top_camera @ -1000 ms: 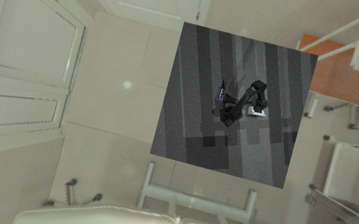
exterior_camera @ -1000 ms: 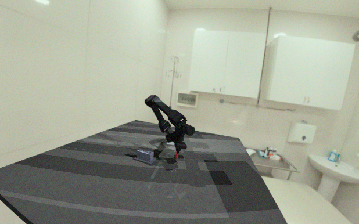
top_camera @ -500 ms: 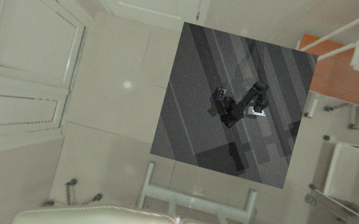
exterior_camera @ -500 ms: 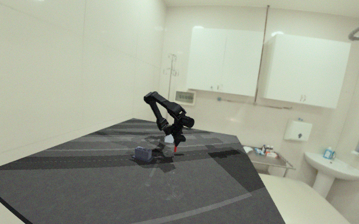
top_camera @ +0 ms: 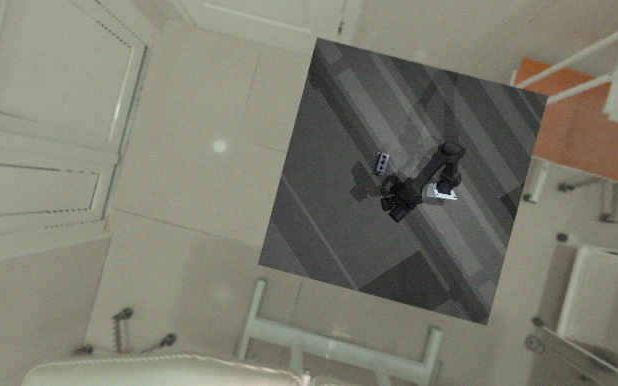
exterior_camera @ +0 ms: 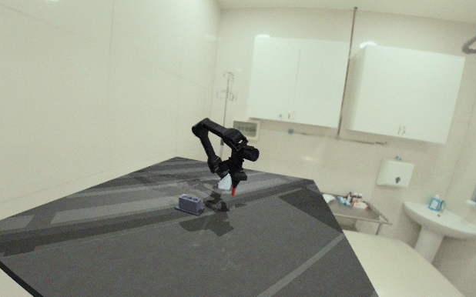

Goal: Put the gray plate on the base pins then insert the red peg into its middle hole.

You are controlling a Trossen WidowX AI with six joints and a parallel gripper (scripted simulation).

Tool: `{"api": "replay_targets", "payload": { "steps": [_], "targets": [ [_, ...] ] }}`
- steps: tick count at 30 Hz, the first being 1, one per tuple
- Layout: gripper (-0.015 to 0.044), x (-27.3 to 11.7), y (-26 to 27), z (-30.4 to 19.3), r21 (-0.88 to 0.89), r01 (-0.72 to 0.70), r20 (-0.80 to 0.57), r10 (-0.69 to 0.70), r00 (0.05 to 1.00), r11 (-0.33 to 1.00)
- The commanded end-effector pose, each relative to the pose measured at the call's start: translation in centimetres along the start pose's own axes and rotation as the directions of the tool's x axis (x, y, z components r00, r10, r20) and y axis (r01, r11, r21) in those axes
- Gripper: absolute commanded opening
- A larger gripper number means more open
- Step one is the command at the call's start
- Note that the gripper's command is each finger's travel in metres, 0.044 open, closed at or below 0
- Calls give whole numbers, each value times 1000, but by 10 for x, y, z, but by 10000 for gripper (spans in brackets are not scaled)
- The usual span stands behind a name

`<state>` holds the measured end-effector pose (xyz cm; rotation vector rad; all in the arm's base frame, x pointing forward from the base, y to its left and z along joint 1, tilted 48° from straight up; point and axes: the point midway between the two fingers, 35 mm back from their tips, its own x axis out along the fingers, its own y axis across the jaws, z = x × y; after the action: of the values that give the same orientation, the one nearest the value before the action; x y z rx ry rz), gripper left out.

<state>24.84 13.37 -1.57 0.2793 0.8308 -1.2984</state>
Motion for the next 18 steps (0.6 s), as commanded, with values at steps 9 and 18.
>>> {"api": "replay_targets", "payload": {
  "steps": [9, 18],
  "targets": [
    [0, -3, 10, 30, -6, -5, -7, 4, 1000, 1000],
    [0, -5, 17, 55, -5, -11, -13, 11, 1000, 1000]
  ]
}}
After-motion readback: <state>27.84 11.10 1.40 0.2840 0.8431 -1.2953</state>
